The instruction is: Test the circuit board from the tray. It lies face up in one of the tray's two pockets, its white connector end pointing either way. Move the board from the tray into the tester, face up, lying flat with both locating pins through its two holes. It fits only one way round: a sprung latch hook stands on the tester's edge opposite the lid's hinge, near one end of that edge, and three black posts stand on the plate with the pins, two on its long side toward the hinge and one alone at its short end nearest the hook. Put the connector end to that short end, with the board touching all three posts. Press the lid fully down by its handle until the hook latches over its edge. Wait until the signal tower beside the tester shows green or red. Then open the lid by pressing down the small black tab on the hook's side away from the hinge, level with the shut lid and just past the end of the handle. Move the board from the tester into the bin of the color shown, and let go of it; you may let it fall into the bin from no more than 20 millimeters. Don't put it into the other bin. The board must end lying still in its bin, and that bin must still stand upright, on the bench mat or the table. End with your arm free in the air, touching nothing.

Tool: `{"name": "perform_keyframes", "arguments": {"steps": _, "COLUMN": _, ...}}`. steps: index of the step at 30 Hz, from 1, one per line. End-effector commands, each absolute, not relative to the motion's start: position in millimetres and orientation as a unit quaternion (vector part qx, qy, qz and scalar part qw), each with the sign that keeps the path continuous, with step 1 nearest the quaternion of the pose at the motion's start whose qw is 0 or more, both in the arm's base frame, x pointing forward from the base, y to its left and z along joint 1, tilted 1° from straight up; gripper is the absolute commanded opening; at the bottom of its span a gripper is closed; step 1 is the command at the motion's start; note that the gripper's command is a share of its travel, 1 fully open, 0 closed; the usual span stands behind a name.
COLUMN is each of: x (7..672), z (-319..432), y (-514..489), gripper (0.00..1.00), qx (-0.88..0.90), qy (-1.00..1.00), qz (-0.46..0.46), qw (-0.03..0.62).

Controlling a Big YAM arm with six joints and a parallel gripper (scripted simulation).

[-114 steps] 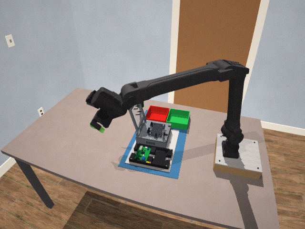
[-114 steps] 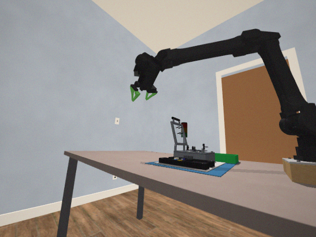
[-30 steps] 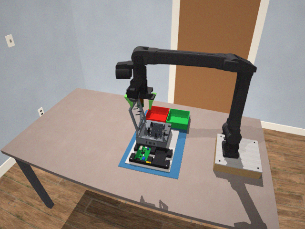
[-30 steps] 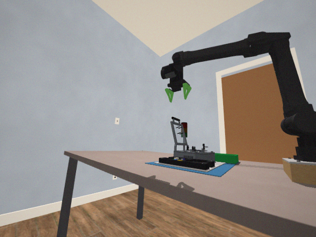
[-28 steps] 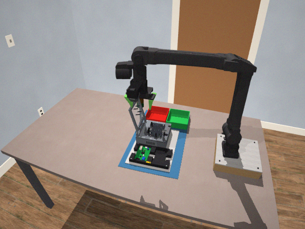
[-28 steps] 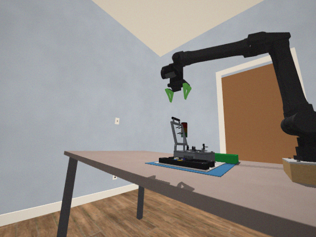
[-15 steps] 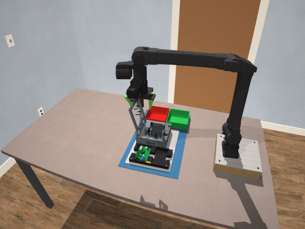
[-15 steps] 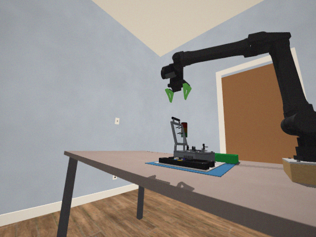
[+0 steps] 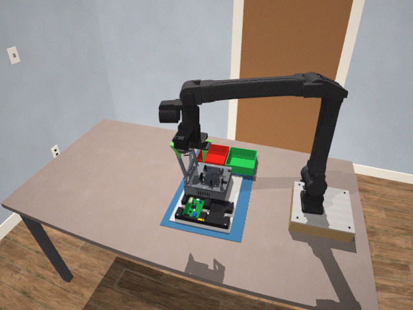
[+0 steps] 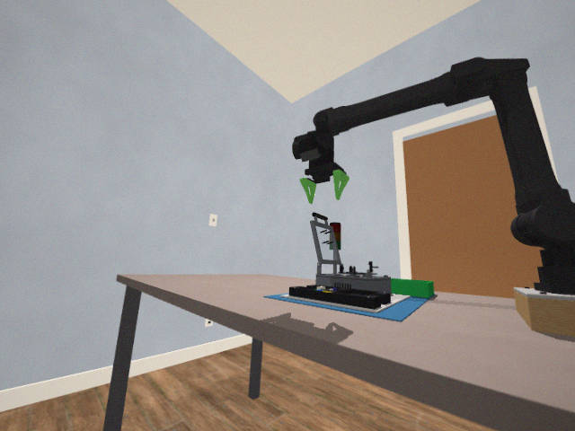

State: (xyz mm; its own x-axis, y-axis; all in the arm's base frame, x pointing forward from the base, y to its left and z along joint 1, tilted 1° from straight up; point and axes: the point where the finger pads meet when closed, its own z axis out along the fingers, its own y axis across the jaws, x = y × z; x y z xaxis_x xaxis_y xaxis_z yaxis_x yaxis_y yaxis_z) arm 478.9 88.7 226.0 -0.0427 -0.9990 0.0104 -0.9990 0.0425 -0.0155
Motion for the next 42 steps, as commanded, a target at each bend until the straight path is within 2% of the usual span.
{"name": "perform_keyframes", "arguments": {"steps": 1, "x": 485.7, "z": 198.3, "y": 88.9, "gripper": 0.92, "qx": -0.693, "qy": 0.721, "qz": -0.012, "qw": 0.005}}
{"name": "perform_keyframes", "arguments": {"steps": 23, "x": 487.3, "z": 31.9, "y": 81.7, "gripper": 0.92, "qx": -0.691, "qy": 0.723, "qz": -0.012, "qw": 0.004}}
{"name": "perform_keyframes", "arguments": {"steps": 42, "x": 488.4, "z": 21.7, "y": 82.2, "gripper": 0.92, "qx": -0.691, "qy": 0.723, "qz": -0.014, "qw": 0.008}}
